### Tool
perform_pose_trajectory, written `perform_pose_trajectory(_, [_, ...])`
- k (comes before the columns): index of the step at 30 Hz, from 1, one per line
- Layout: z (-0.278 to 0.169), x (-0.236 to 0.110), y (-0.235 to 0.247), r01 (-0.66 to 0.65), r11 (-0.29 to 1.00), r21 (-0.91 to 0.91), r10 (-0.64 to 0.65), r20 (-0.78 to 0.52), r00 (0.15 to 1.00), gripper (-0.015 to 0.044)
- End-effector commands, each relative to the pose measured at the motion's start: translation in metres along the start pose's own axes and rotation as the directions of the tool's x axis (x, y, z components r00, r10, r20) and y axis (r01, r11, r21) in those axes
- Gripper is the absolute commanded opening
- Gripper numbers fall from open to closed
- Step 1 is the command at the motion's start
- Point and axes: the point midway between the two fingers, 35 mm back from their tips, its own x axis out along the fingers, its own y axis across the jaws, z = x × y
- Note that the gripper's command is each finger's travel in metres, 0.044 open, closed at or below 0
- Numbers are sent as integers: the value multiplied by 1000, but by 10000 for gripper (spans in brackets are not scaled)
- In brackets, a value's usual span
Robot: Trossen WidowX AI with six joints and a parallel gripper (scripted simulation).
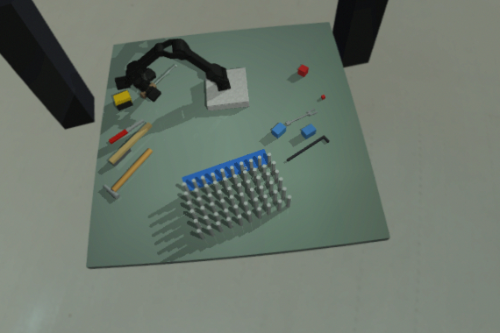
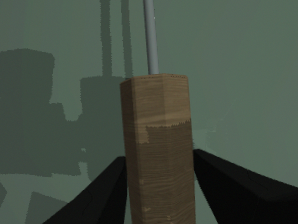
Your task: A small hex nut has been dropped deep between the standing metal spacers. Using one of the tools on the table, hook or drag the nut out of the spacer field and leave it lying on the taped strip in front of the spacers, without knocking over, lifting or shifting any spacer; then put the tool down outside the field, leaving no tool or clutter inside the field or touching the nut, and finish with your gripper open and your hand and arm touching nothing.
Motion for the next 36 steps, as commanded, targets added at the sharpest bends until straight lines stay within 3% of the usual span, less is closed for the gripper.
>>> perform_pose_trajectory(1, [1,3,-1,-6,1000,5,6,8,1000,0])
perform_pose_trajectory(26, [0,22,-9,-6,1000,5,6,8,1000,0])
perform_pose_trajectory(36, [-2,20,-9,0,1000,0,0,0,1000,262])
